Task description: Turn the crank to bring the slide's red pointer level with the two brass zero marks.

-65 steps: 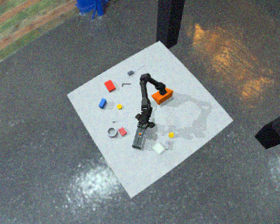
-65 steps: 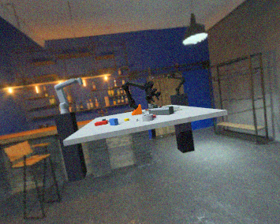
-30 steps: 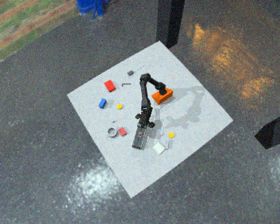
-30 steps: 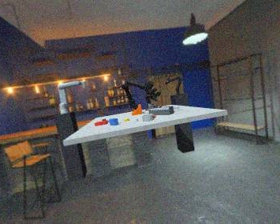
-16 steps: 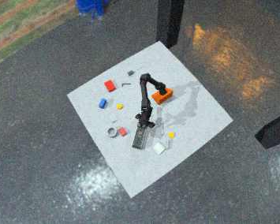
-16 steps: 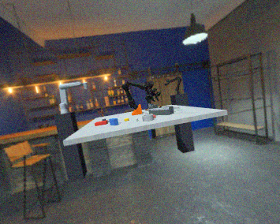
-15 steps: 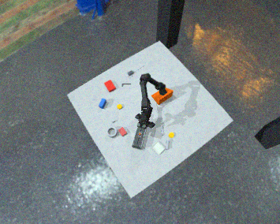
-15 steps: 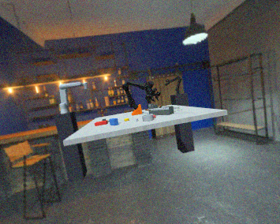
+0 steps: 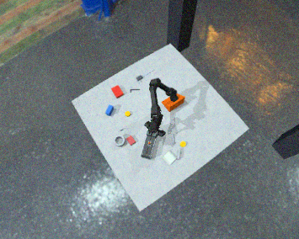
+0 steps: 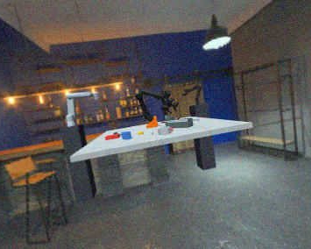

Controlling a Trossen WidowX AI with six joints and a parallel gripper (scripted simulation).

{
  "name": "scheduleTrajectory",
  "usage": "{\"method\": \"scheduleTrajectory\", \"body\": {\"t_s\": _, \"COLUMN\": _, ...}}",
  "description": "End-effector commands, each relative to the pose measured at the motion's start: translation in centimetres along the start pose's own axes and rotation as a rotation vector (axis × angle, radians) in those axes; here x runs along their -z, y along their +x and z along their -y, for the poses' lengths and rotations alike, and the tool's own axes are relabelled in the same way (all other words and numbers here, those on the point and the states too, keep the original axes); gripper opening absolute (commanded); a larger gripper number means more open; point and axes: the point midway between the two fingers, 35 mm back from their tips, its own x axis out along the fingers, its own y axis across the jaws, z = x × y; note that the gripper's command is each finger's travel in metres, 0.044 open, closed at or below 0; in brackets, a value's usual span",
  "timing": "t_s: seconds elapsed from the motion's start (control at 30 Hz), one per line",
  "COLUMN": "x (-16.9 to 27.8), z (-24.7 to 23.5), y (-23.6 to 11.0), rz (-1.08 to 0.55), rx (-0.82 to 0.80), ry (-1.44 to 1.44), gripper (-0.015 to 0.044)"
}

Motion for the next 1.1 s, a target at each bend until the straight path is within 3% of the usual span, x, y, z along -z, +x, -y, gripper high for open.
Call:
{"method": "scheduleTrajectory", "body": {"t_s": 0.0, "x": 0.00, "z": 0.01, "y": 0.01, "rz": 0.000, "rx": 0.000, "ry": 0.000, "gripper": 0.0204}}
{"method": "scheduleTrajectory", "body": {"t_s": 0.27, "x": 0.00, "z": 0.01, "y": 0.01, "rz": 0.000, "rx": 0.000, "ry": 0.000, "gripper": 0.0000}}
{"method": "scheduleTrajectory", "body": {"t_s": 0.87, "x": 0.00, "z": -0.01, "y": 0.00, "rz": 0.000, "rx": -0.001, "ry": 0.000, "gripper": 0.0000}}
{"method": "scheduleTrajectory", "body": {"t_s": 1.07, "x": 0.00, "z": -0.01, "y": 0.00, "rz": 0.000, "rx": -0.001, "ry": 0.000, "gripper": 0.0157}}
